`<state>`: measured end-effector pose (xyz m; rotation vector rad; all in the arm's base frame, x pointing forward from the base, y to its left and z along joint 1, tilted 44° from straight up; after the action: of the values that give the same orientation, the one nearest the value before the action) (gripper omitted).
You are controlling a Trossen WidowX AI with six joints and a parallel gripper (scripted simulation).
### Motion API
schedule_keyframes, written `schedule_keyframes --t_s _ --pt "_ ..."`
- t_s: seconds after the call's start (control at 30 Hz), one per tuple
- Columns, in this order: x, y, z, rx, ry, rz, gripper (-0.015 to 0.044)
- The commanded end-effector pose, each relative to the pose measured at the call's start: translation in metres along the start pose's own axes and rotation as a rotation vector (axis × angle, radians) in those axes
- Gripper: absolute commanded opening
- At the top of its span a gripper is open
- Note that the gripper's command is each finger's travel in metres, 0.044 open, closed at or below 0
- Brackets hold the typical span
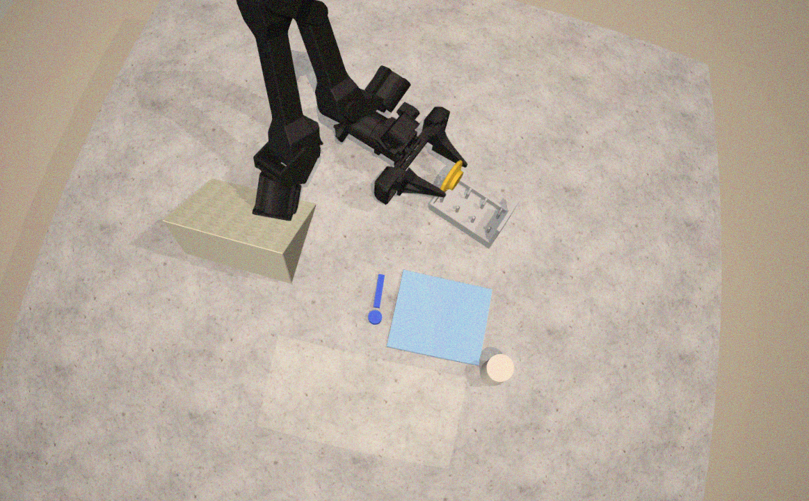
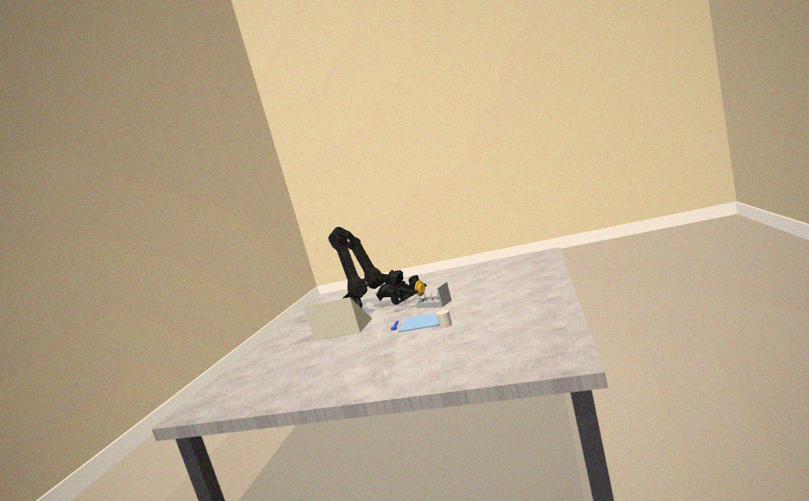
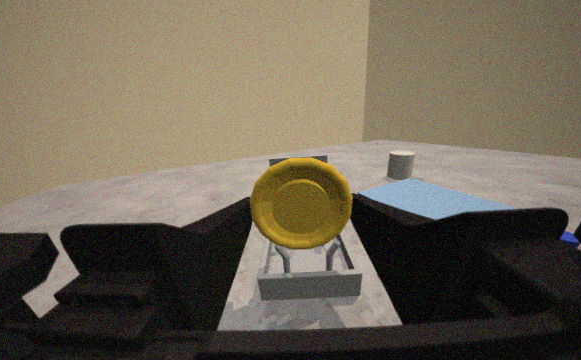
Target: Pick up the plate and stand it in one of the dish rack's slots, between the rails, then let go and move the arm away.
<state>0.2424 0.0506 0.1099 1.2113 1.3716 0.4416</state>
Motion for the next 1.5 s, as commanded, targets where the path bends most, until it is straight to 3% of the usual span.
schedule_keyframes --t_s 0.0,1.0,1.47 --pt "0.0 -0.002 0.007 0.003 -0.001 -0.009 0.0" --pt "0.017 -0.009 0.017 0.001 0.005 -0.004 0.0" --pt "0.017 -0.009 0.018 0.001 0.002 0.0 0.0368"
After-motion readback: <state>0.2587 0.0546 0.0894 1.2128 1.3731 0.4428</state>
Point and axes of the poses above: the point midway between the two fingers, 35 mm back from their tips, its own z axis out along the fingers, its own y axis across the jaws, x = y × z, the point moved 1 cm from there along -z, back along the fingers, and after that the axes turned 15 degrees about z, right-handed, at the moved point
